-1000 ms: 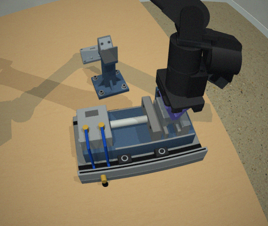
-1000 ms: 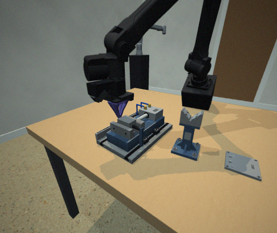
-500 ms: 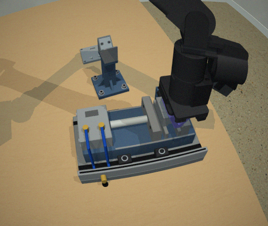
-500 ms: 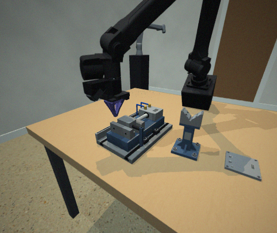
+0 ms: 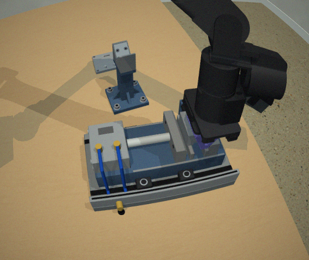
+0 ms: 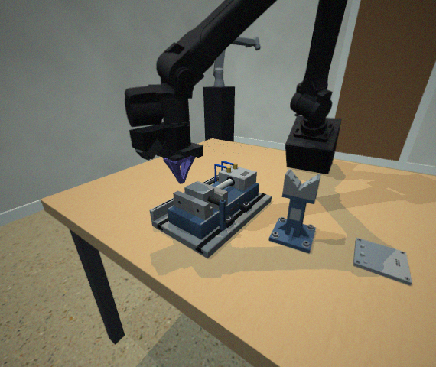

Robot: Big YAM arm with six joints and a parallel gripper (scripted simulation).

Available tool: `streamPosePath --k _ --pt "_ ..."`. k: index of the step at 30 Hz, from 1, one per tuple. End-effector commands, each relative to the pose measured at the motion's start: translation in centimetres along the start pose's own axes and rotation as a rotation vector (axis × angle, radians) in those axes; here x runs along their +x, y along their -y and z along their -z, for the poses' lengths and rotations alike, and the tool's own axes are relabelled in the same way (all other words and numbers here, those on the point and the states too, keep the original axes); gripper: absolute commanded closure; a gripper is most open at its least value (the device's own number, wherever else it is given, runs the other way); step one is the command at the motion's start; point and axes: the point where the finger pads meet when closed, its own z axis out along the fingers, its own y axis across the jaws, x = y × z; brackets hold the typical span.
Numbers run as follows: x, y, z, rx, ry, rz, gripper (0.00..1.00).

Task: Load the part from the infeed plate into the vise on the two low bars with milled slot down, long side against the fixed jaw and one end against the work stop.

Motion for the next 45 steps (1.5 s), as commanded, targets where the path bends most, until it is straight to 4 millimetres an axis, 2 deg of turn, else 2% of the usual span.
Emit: streamPosePath --k 1,3,5,7,9,11,12,13,14,19,20,22,23,25,26,28,29,31,36,40,45 --pt "-1.5 0.8 2.4 0.02 0.04 0.007 1.0" --pt "-2.1 0.8 3.3 0.026 0.056 0.013 1.0" --pt "-2.0 0.9 3.2 0.023 0.048 0.012 1.0" --pt "-0.9 0.8 2.7 0.015 0.025 0.004 1.0" --pt "-1.5 0.9 3.5 0.019 0.035 0.008 1.0" --pt "-1.5 0.9 3.5 0.019 0.035 0.008 1.0" --pt "-1.0 1.0 2.9 0.011 0.016 0.0 1.0" --pt "-1.6 0.8 4.4 0.022 0.043 0.01 1.0" --pt "-2.0 0.8 5.2 0.026 0.055 0.014 1.0" --pt "-2.1 0.7 6.6 0.027 0.057 0.015 1.0" --pt "-1.9 0.8 6.4 0.024 0.048 0.012 1.0" --pt "-0.3 0.9 4.7 0.005 -0.001 -0.004 1.0" --pt "-0.2 0.9 4.9 0.005 -0.003 -0.005 1.0" --pt "-1.9 0.9 7.4 0.024 0.046 0.012 1.0" --pt "-2.0 0.7 8.1 0.028 0.057 0.016 1.0" --pt "-2.0 0.7 8.1 0.028 0.057 0.016 1.0" --pt "-1.5 0.9 7.1 0.018 0.033 0.007 1.0" --pt "-0.5 0.8 6.5 0.01 0.01 0.0 1.0" --pt "-1.7 0.8 8.5 0.024 0.046 0.009 1.0" --pt "-0.8 0.9 7.0 0.011 0.012 -0.004 1.0" --pt "-0.8 0.9 7.0 0.011 0.011 -0.004 1.0"
